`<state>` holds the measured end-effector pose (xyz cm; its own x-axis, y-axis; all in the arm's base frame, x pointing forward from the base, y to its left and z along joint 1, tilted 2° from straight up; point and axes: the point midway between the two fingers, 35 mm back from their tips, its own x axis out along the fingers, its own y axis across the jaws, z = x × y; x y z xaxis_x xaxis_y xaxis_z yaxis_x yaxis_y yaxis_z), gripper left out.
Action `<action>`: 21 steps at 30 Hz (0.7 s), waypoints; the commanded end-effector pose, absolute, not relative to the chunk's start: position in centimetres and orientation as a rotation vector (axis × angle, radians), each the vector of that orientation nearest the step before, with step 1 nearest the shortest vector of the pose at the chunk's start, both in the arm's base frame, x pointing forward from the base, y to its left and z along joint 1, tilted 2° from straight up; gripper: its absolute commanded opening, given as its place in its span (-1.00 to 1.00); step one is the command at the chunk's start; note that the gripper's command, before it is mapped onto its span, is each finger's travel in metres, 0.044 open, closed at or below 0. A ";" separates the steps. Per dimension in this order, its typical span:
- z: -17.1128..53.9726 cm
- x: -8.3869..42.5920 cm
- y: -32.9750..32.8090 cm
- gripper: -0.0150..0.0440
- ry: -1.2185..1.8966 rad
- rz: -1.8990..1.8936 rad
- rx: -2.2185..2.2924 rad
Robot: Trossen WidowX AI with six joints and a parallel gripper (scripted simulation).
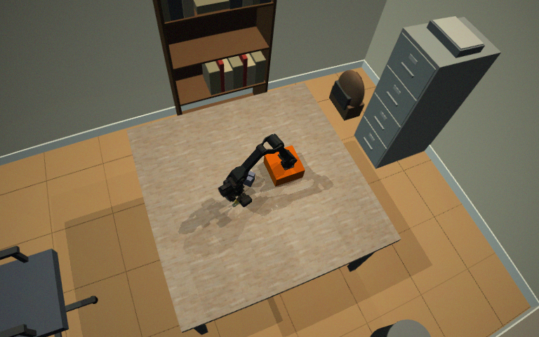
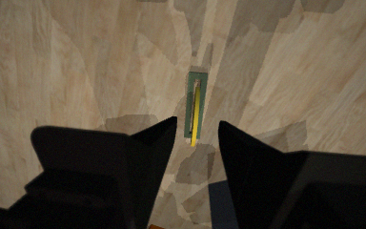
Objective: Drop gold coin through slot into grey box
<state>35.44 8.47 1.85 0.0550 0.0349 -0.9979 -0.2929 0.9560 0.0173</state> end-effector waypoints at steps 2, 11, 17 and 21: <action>0.8 35.2 8.5 0.05 1.510 0.252 -0.206; -0.7 35.2 8.6 0.05 1.510 0.252 -0.206; -1.7 35.2 8.6 0.05 1.510 0.252 -0.206; -2.4 35.1 8.6 0.05 1.510 0.253 -0.206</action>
<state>35.51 8.62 -1.60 0.0551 0.0351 -0.9979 -0.2937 0.9557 0.0174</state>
